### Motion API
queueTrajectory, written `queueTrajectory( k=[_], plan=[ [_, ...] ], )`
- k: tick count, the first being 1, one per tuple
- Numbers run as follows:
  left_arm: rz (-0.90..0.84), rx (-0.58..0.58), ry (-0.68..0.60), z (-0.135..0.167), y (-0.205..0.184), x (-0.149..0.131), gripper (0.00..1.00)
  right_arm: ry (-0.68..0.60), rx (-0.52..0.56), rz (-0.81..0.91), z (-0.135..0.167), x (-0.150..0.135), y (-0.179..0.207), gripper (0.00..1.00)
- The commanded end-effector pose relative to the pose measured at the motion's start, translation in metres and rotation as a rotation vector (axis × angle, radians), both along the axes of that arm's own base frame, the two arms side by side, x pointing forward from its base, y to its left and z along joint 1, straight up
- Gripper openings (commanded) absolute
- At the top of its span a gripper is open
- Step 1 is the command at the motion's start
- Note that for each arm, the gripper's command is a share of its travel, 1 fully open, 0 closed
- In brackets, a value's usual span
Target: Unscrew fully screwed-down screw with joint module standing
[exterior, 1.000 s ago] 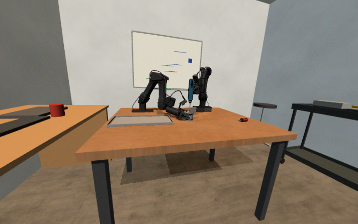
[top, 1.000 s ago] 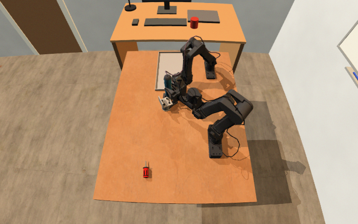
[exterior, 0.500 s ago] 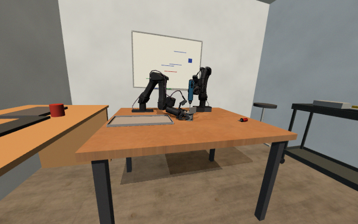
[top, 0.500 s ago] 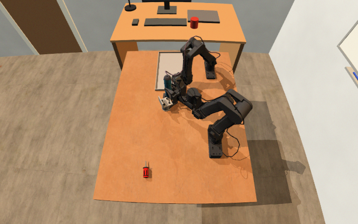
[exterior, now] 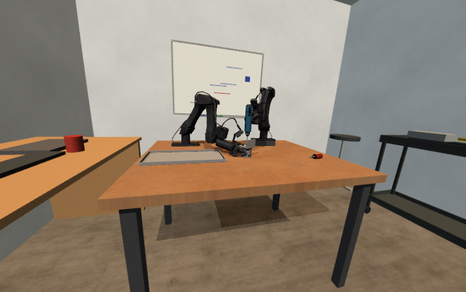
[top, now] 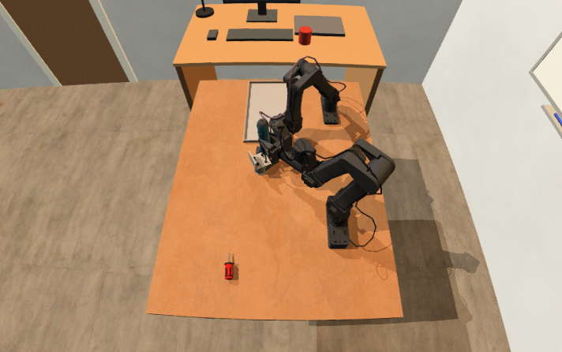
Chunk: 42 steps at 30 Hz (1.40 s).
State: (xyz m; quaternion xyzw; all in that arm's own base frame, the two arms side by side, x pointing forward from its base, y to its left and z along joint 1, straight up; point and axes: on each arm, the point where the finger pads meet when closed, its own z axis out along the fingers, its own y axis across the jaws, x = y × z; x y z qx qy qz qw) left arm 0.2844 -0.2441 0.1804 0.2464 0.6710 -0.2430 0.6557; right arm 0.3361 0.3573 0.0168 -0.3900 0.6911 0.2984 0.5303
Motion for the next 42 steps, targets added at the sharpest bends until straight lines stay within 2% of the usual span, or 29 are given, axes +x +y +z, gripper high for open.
queueTrajectory(
  k=[1, 16, 25, 28, 30, 42],
  plan=[
    [0.001, -0.095, -0.103, 0.0402, -0.0031, 0.0038, 0.42, 0.043, -0.026, 0.007, -0.0148, -0.0081, -0.0025, 0.59],
    [0.002, -0.087, -0.094, 0.0344, -0.0041, 0.0058, 0.42, 0.043, -0.026, 0.007, -0.0148, -0.0081, -0.0025, 0.59],
    [0.002, -0.100, -0.109, 0.0411, -0.0028, 0.0047, 0.42, 0.043, -0.026, 0.007, -0.0148, -0.0081, -0.0025, 0.59],
    [0.002, -0.087, -0.094, 0.0334, -0.0041, 0.0062, 0.42, 0.043, -0.026, 0.007, -0.0148, -0.0081, -0.0025, 0.59],
    [0.002, -0.102, -0.111, 0.0411, -0.0027, 0.0045, 0.42, 0.043, -0.026, 0.007, -0.0148, -0.0081, -0.0025, 0.59],
    [0.002, -0.100, -0.109, 0.0395, -0.0029, 0.0048, 0.42, 0.043, -0.026, 0.007, -0.0148, -0.0081, -0.0025, 0.59]
  ],
)
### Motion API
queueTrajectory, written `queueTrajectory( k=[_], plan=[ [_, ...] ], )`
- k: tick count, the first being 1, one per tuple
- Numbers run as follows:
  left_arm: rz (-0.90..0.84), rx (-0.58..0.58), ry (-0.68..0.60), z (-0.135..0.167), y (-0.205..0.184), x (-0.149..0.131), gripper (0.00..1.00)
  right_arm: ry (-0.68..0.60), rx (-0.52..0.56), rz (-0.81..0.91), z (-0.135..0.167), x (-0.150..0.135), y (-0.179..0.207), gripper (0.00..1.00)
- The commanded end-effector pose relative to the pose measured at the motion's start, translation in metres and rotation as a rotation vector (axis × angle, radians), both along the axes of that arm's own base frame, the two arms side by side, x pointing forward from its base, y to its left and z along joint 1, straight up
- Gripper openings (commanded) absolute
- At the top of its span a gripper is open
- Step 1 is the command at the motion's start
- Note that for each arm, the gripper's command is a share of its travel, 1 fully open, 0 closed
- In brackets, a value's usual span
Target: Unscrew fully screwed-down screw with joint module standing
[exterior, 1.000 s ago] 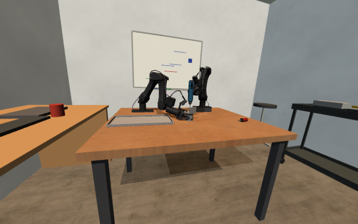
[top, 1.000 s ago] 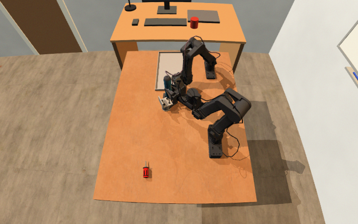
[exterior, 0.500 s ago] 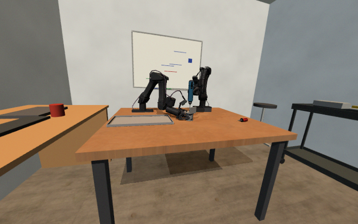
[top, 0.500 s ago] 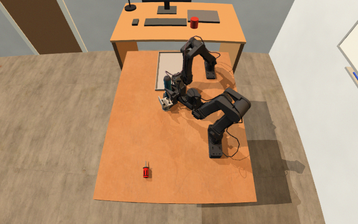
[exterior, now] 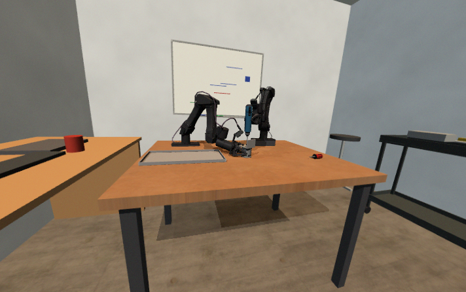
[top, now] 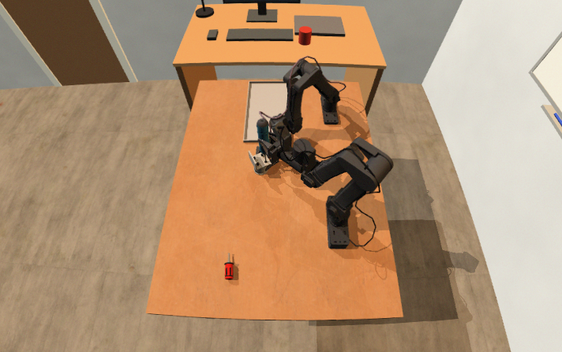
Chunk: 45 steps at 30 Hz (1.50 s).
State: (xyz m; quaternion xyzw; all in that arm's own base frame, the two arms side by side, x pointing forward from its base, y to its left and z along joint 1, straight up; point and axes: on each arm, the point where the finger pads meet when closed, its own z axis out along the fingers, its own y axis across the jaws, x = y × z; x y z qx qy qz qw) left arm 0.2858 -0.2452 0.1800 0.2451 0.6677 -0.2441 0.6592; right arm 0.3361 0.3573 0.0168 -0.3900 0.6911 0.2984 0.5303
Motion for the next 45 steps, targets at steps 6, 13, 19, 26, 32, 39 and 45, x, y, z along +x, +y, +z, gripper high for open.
queueTrajectory(
  k=[6, 13, 19, 26, 32, 39, 45],
  plan=[
    [0.001, -0.089, -0.096, 0.036, -0.001, 0.002, 0.42, 0.043, -0.026, 0.007, -0.015, -0.008, -0.002, 0.59],
    [0.001, -0.085, -0.091, 0.033, 0.000, 0.002, 0.42, 0.043, -0.026, 0.007, -0.015, -0.008, -0.002, 0.59],
    [0.001, -0.073, -0.078, 0.026, 0.000, 0.002, 0.42, 0.043, -0.026, 0.007, -0.015, -0.008, -0.002, 0.59],
    [0.001, -0.077, -0.082, 0.027, 0.002, 0.000, 0.42, 0.043, -0.026, 0.007, -0.015, -0.008, -0.002, 0.59],
    [0.001, -0.077, -0.082, 0.027, 0.002, 0.000, 0.42, 0.043, -0.026, 0.007, -0.015, -0.008, -0.002, 0.59],
    [0.001, -0.078, -0.084, 0.027, 0.000, 0.001, 0.42, 0.043, -0.026, 0.007, -0.015, -0.008, -0.002, 0.59],
    [0.001, -0.078, -0.083, 0.027, 0.000, 0.002, 0.42, 0.043, -0.026, 0.007, -0.015, -0.008, -0.002, 0.59]
  ],
)
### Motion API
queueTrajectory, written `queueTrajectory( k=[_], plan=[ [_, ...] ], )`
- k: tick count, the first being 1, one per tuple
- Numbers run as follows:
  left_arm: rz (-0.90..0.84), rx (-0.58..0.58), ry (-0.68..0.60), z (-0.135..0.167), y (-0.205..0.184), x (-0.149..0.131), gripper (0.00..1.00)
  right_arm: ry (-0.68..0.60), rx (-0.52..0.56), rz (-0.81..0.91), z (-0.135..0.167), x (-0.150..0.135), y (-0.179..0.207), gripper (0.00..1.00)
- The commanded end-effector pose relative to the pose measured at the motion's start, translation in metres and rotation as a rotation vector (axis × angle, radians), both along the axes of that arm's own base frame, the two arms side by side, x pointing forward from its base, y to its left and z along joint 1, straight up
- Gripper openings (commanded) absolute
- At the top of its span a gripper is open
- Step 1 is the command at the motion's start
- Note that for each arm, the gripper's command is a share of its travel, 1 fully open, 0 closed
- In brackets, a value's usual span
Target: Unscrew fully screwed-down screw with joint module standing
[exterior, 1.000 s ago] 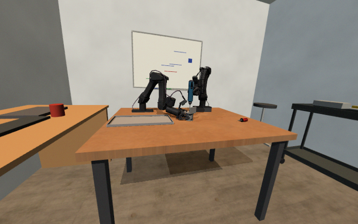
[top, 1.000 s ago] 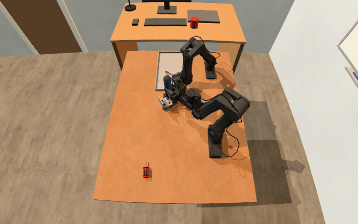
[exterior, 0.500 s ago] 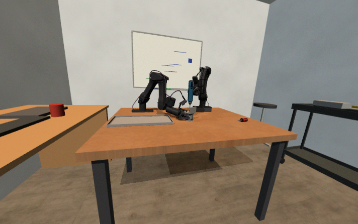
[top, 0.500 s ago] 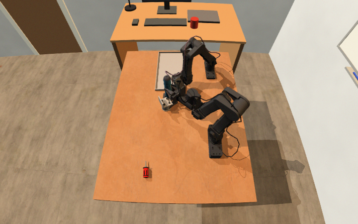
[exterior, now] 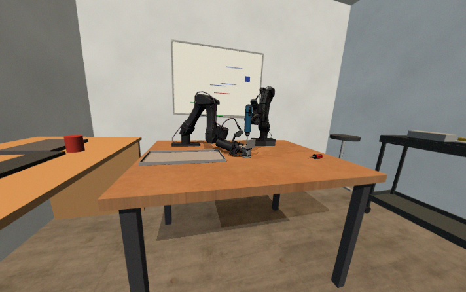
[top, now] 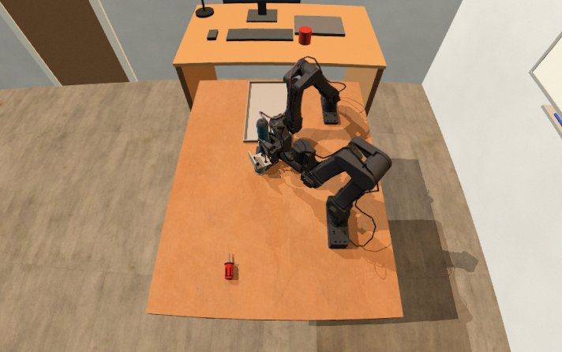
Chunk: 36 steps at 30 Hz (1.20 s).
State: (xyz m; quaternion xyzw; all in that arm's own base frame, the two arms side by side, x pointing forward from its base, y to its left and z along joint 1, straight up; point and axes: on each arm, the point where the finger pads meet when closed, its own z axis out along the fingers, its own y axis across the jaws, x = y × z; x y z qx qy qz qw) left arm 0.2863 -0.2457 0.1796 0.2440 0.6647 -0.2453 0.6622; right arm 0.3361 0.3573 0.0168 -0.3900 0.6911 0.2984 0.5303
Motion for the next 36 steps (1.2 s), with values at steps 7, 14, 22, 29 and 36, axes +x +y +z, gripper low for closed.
queueTrajectory(
  k=[7, 14, 22, 29, 36],
  plan=[
    [0.001, -0.066, -0.070, 0.024, 0.000, 0.001, 0.42, 0.043, -0.026, 0.007, -0.015, -0.008, -0.002, 0.59],
    [0.001, -0.064, -0.067, 0.022, 0.002, 0.000, 0.42, 0.043, -0.026, 0.007, -0.015, -0.008, -0.002, 0.59],
    [0.001, -0.064, -0.067, 0.022, 0.002, 0.000, 0.42, 0.043, -0.026, 0.007, -0.015, -0.008, -0.002, 0.59],
    [0.001, -0.070, -0.075, 0.025, 0.001, 0.001, 0.42, 0.043, -0.026, 0.007, -0.015, -0.008, -0.002, 0.59],
    [0.001, -0.070, -0.074, 0.025, 0.001, 0.001, 0.42, 0.043, -0.026, 0.007, -0.015, -0.008, -0.002, 0.59]
  ],
)
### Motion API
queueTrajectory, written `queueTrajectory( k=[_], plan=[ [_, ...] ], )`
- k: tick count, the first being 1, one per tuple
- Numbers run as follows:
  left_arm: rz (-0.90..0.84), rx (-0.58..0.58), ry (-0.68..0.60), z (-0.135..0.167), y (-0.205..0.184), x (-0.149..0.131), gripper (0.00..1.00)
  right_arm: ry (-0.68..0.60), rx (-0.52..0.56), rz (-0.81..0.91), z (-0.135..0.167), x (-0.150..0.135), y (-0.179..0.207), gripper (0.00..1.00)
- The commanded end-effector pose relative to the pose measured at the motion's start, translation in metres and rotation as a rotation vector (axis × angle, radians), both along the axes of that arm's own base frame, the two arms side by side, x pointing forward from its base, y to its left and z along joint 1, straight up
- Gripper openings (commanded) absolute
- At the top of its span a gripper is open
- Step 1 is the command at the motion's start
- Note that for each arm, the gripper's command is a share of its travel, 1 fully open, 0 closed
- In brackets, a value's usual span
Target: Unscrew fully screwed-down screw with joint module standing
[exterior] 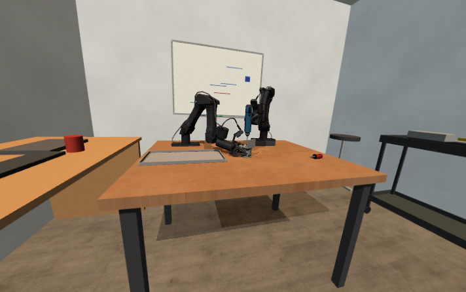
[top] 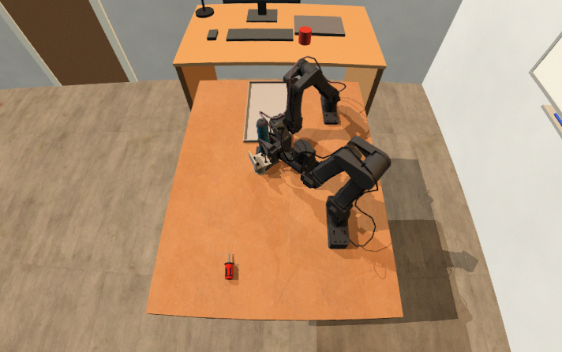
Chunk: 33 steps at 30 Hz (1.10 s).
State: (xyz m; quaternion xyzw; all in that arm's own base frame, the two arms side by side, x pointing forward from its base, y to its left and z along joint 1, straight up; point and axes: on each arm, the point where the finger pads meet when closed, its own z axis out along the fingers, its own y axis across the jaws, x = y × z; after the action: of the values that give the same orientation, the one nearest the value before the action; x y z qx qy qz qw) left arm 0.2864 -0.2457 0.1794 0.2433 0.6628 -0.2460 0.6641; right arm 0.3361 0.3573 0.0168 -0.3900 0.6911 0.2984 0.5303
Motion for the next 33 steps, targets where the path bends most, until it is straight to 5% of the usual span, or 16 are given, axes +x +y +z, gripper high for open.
queueTrajectory(
  k=[1, 33],
  plan=[
    [0.001, -0.067, -0.070, 0.025, 0.001, 0.001, 0.42, 0.043, -0.026, 0.007, -0.015, -0.008, -0.002, 0.59],
    [0.001, -0.071, -0.076, 0.026, 0.001, 0.001, 0.42, 0.043, -0.026, 0.007, -0.015, -0.008, -0.002, 0.59]
  ],
)
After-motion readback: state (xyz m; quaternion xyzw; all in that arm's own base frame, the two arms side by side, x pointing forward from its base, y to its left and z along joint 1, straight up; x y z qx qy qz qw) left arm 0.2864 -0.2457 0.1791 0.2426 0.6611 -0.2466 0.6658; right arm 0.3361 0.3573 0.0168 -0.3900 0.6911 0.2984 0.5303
